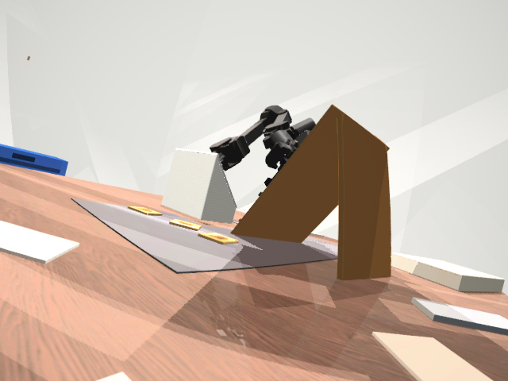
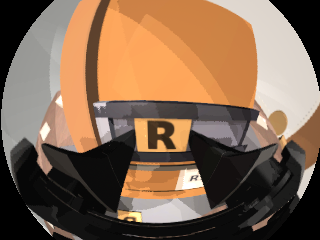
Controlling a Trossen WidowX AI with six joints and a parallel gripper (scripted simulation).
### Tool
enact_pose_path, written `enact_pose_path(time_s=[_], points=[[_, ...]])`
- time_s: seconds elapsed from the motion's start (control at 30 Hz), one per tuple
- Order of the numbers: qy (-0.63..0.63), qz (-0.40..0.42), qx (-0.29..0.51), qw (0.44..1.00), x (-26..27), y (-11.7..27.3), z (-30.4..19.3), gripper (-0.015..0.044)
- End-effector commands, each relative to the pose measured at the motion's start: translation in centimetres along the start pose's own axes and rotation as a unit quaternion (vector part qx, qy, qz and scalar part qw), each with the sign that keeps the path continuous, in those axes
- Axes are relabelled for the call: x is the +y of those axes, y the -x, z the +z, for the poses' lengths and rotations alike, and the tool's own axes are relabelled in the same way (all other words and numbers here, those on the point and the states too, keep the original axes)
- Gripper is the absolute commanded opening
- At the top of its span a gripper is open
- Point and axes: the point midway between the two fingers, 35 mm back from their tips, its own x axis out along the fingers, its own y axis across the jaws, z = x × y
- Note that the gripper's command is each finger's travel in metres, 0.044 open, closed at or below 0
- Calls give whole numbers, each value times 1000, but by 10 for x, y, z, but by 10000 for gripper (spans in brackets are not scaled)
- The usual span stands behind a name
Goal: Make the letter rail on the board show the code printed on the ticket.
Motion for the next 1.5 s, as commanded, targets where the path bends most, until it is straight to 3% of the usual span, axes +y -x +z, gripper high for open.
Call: enact_pose_path(time_s=[0.0,0.77,1.13,1.47], points=[[0,0,-1,1000,4,0,1,0],[-1,0,-1,1000,17,0,1,0],[0,0,-1,1000,16,4,0,289],[-1,0,-1,1000,16,16,1,295]])
